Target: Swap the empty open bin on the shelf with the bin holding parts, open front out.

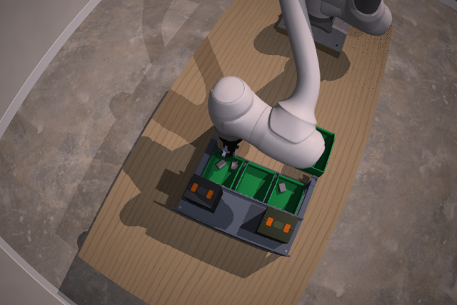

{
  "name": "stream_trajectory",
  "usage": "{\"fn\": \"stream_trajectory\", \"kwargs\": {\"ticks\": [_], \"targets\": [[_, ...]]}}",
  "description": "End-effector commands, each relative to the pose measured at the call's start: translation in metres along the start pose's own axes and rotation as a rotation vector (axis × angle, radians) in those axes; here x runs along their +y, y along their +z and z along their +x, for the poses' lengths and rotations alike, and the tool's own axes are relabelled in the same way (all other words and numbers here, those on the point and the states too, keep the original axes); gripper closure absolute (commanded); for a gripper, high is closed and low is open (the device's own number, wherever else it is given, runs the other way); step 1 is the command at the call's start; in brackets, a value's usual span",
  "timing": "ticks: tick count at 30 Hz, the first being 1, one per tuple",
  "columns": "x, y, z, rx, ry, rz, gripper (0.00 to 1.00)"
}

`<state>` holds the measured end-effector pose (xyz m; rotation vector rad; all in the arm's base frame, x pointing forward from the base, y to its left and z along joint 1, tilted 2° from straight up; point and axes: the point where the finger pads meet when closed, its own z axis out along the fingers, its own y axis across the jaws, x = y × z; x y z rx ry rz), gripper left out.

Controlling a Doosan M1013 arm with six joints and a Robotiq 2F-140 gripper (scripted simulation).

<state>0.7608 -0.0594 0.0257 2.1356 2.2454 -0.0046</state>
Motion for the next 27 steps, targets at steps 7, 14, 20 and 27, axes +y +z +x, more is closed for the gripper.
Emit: {"fn": "stream_trajectory", "kwargs": {"ticks": [7,14,20,27], "targets": [[0.0,0.0,0.0,0.0,0.0,0.0,0.9],[-0.004,-0.005,0.0,0.0,0.0,0.0,0.9],[-0.009,-0.01,0.0,0.0,0.0,0.0,0.9],[-0.017,-0.018,0.0,0.0,0.0,0.0,0.9]]}}
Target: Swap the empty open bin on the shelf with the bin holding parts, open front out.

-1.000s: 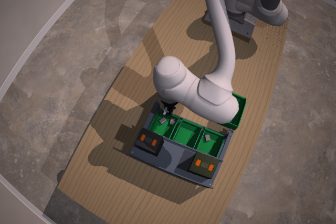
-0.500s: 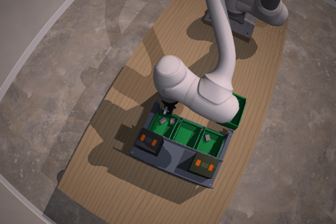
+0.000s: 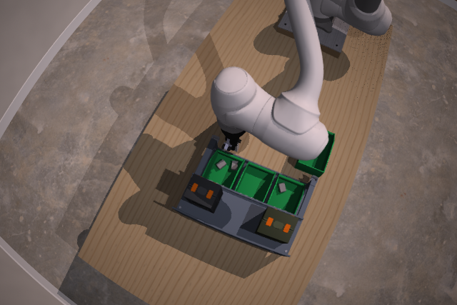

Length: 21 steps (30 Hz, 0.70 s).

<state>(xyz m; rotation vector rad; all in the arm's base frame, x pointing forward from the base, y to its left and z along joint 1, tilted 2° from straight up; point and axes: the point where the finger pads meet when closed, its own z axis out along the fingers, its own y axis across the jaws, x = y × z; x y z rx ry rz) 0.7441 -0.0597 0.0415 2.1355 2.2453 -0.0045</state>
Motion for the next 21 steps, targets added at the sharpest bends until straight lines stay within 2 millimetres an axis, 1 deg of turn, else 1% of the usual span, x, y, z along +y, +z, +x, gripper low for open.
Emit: {"fn": "stream_trajectory", "kwargs": {"ticks": [1,11,13,15,21], "targets": [[-0.002,-0.002,0.0,0.0,0.0,0.0,0.9],[-0.004,-0.004,0.0,0.0,0.0,0.0,0.9],[-0.004,-0.007,0.0,0.0,0.0,0.0,0.9],[-0.004,-0.016,0.0,0.0,0.0,0.0,0.9],[-0.004,-0.056,0.0,0.0,0.0,0.0,0.9]]}}
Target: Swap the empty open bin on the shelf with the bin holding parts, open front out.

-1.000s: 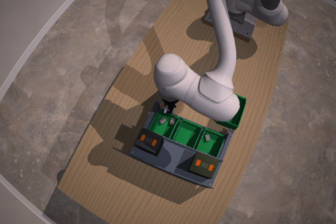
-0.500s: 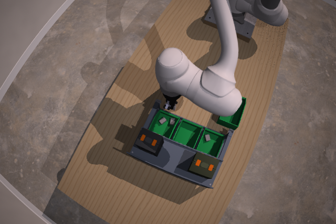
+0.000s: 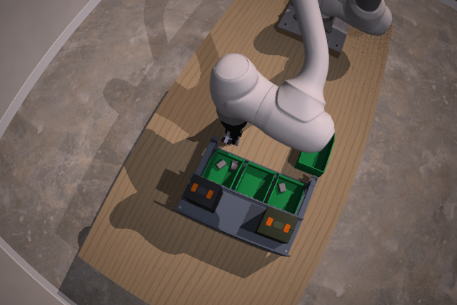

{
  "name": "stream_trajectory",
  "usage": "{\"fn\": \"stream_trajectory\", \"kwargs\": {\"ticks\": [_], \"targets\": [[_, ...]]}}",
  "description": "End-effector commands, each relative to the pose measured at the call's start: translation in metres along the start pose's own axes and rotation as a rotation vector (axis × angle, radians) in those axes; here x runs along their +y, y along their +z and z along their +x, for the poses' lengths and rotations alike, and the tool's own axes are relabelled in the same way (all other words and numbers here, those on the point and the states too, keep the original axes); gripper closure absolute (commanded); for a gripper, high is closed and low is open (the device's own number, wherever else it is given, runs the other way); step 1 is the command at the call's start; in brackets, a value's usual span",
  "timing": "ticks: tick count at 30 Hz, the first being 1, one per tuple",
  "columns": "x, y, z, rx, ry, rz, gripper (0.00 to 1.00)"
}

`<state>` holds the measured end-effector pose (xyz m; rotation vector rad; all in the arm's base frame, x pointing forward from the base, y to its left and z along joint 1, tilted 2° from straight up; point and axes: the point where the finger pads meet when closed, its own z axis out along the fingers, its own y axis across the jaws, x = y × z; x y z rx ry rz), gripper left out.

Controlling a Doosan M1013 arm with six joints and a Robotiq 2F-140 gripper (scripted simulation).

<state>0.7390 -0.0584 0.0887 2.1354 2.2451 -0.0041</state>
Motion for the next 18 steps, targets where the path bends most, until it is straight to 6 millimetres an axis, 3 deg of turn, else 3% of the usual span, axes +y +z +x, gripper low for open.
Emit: {"fn": "stream_trajectory", "kwargs": {"ticks": [1,18], "targets": [[0.0,-0.0129,0.0,0.0,0.0,0.0,0.9],[0.0,-0.0166,0.0,0.0,0.0,0.0,0.9]]}}
